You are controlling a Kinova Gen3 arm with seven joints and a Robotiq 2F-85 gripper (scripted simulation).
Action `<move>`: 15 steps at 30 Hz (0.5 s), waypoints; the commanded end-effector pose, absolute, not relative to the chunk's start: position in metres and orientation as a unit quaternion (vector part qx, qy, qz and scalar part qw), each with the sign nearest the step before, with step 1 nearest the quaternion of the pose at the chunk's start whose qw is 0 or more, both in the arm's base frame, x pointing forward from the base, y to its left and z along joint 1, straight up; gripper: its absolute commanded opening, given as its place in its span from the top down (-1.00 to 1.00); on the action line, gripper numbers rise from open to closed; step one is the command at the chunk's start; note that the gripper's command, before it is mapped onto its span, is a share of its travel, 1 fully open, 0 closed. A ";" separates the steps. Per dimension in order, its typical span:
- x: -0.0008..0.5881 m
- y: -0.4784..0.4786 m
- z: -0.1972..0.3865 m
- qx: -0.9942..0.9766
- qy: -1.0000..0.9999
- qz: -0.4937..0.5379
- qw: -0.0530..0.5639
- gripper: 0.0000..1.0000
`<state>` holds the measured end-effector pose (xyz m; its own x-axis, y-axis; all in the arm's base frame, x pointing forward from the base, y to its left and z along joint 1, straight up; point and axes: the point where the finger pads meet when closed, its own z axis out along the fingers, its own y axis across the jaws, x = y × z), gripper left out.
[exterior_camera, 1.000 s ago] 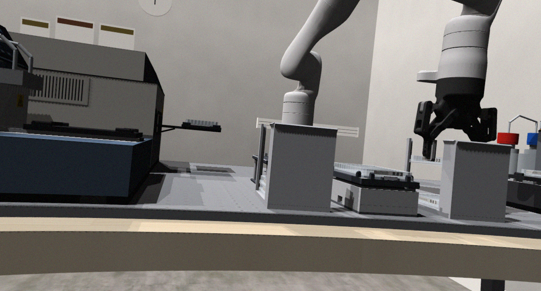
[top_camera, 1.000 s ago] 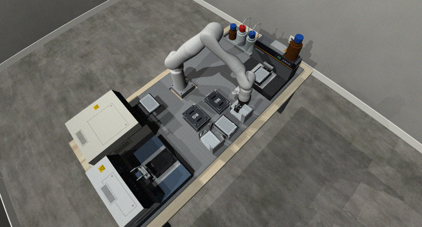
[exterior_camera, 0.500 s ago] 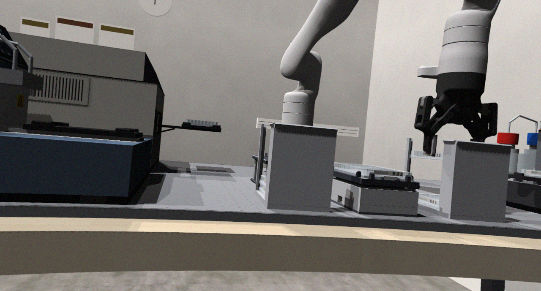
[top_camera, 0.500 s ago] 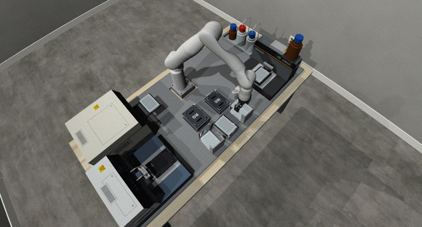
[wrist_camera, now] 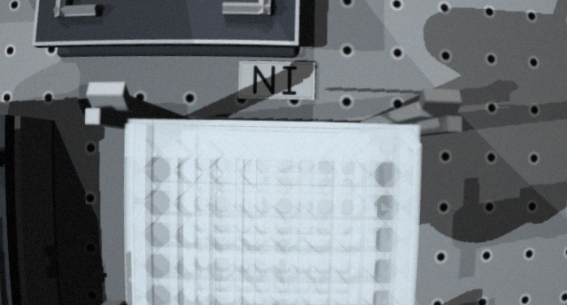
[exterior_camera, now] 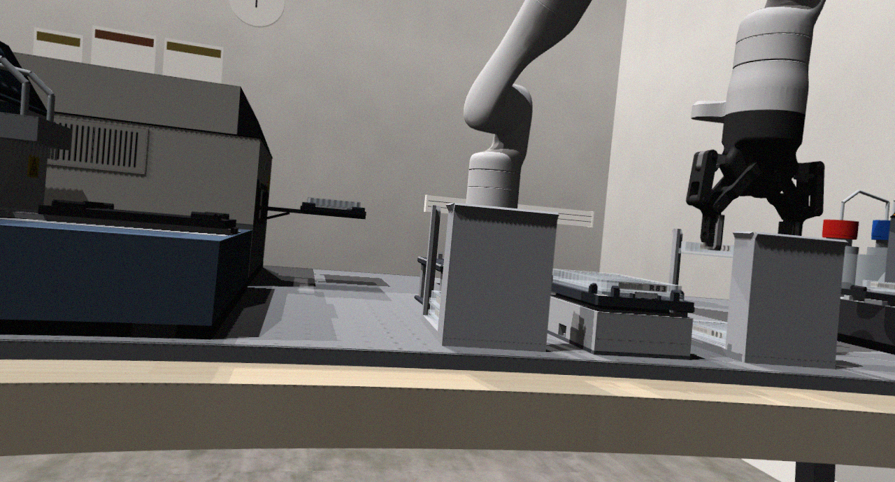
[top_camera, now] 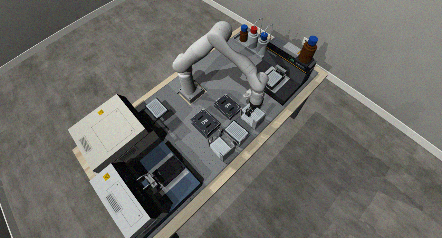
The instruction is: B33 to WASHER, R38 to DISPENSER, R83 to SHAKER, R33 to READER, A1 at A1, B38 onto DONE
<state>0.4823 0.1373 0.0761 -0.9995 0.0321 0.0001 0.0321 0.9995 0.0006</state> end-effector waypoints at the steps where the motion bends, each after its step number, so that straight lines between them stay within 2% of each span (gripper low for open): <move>1: 0.483 0.138 0.079 -0.016 -1.000 -0.001 -0.001 -0.88; 15: 0.483 0.138 0.088 -0.016 -1.000 -0.001 -0.001 -0.88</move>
